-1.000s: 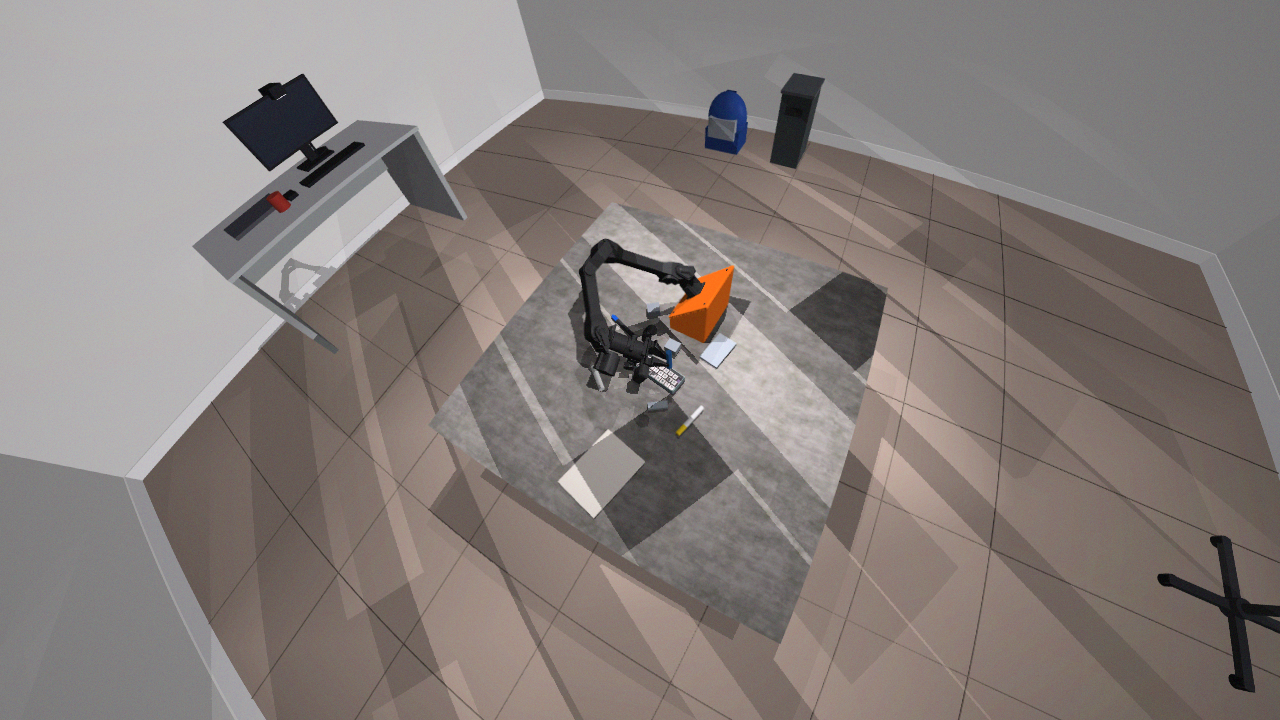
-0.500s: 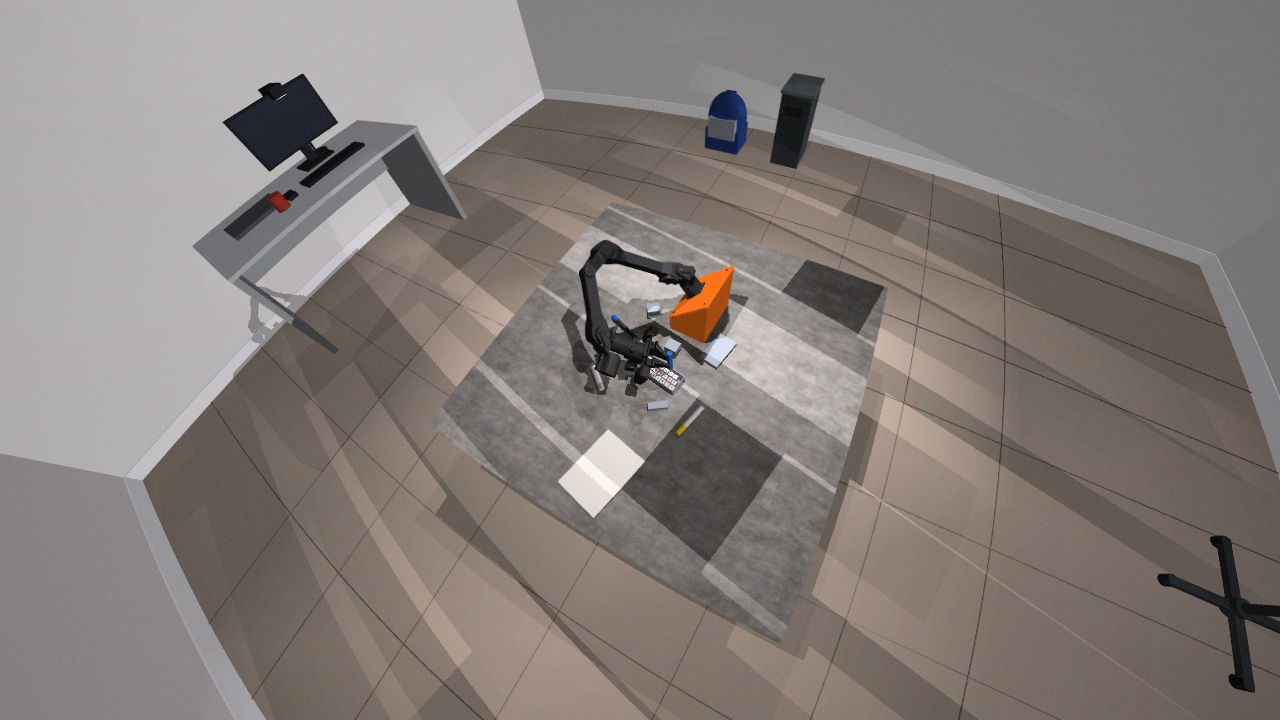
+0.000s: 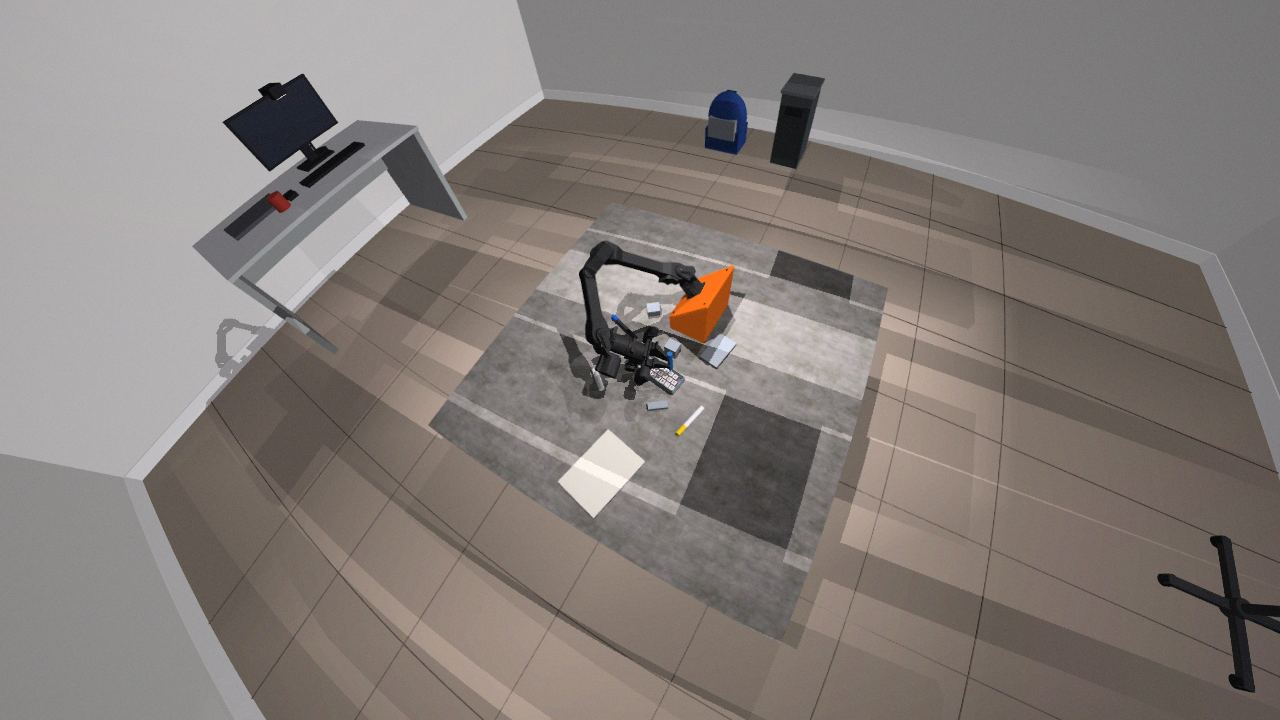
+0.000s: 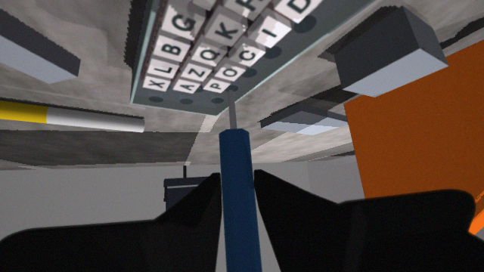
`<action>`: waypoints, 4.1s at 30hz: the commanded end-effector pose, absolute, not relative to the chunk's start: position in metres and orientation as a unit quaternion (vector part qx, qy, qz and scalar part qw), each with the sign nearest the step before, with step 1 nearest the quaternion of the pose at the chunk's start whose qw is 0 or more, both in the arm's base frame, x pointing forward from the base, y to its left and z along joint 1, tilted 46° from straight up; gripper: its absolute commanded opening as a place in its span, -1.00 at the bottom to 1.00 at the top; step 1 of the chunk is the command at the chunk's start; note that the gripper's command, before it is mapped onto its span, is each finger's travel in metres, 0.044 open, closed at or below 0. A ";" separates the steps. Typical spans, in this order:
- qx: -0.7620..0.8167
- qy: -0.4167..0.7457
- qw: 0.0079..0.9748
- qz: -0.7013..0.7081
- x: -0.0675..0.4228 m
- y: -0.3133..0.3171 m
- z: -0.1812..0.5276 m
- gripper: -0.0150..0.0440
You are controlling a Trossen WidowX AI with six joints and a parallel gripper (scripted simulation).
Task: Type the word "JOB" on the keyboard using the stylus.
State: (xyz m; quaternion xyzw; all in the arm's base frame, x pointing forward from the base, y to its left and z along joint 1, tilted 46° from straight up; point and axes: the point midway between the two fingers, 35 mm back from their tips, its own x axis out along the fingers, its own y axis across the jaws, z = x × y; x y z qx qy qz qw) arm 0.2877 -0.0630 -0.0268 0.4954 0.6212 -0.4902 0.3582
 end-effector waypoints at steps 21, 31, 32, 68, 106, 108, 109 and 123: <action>0.493 0.622 0.358 -0.492 0.285 -0.068 -0.033 -0.22; 0.493 0.622 0.358 -0.492 0.285 -0.069 -0.033 -0.22; 0.493 0.622 0.358 -0.492 0.285 -0.069 -0.033 -0.22; 0.493 0.622 0.358 -0.492 0.285 -0.069 -0.033 -0.22; 0.493 0.622 0.359 -0.491 0.322 -0.068 -0.009 -0.49; 0.493 0.622 0.359 -0.491 0.320 -0.074 -0.015 -0.49; 0.493 0.622 0.359 -0.491 0.320 -0.075 -0.016 -0.49; 0.493 0.622 0.359 -0.491 0.320 -0.075 -0.016 -0.49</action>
